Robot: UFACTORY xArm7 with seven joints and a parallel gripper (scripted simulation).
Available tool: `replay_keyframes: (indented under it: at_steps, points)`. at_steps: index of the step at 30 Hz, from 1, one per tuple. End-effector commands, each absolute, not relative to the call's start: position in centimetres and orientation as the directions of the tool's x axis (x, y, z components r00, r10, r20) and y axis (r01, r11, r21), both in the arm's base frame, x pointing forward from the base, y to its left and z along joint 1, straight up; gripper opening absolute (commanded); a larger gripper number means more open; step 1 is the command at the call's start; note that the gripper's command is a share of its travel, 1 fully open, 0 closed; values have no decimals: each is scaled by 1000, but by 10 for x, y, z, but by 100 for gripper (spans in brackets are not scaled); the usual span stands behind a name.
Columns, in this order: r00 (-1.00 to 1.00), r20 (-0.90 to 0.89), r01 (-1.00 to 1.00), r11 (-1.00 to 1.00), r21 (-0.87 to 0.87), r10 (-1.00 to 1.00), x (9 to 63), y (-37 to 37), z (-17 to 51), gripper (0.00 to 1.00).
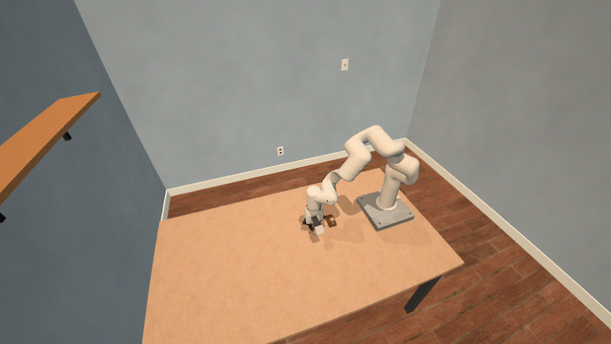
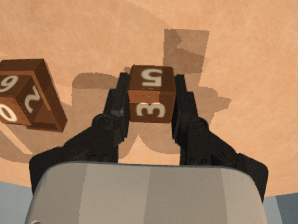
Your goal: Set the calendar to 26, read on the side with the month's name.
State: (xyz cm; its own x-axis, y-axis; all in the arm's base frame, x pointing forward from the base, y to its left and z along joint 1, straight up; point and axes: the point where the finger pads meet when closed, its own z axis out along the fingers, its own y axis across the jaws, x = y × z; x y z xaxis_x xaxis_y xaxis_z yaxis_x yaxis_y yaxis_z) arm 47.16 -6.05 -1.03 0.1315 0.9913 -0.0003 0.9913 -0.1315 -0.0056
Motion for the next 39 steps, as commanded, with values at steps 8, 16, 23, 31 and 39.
replay_keyframes:
  at_steps: [8,16,23,31,39]
  points:
    - [132,0,991,-132,-2,991,473,-61,-9,29]
    - [132,0,991,-132,-2,991,473,-61,-9,29]
    - [132,0,991,-132,-2,991,473,-61,2,29]
    - [132,0,991,-132,-2,991,473,-61,42,29]
    - [132,0,991,-132,-2,991,473,-61,88,29]
